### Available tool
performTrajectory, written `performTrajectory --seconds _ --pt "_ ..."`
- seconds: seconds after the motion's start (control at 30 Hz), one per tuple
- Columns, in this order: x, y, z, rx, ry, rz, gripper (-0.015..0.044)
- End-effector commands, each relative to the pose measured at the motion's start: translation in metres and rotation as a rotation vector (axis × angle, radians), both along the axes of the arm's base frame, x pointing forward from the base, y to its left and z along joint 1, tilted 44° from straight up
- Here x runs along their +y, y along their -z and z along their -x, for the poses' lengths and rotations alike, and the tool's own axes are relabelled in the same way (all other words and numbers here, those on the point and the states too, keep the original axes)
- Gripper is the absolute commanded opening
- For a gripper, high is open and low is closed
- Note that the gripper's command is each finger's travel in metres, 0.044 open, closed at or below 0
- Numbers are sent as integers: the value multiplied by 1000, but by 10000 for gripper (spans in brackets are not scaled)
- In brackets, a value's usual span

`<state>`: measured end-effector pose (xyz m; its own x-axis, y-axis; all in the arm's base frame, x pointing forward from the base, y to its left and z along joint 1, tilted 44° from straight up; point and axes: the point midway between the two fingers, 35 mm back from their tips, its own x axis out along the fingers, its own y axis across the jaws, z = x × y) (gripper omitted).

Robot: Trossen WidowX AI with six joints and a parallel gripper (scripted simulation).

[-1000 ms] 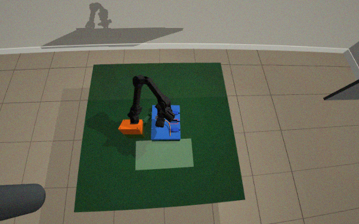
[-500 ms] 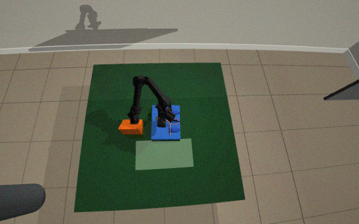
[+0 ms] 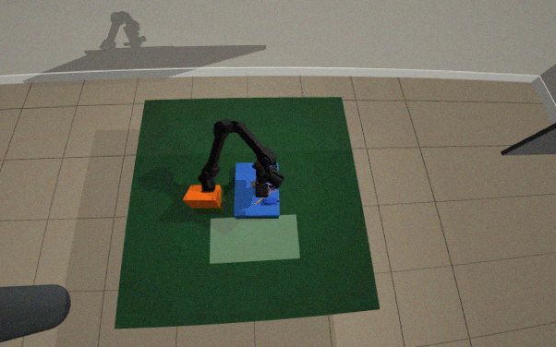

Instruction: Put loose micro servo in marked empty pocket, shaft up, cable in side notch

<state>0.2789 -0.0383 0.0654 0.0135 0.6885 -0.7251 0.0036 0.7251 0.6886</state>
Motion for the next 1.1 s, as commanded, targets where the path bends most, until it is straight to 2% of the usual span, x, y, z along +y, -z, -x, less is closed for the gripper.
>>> performTrajectory --seconds 0.0,0.33,1.07 --pt "-2 -3 -21 -11 9 2 0" --pt "-2 -4 -56 -13 9 1 0" --pt "12 10 -59 -14 9 1 0"
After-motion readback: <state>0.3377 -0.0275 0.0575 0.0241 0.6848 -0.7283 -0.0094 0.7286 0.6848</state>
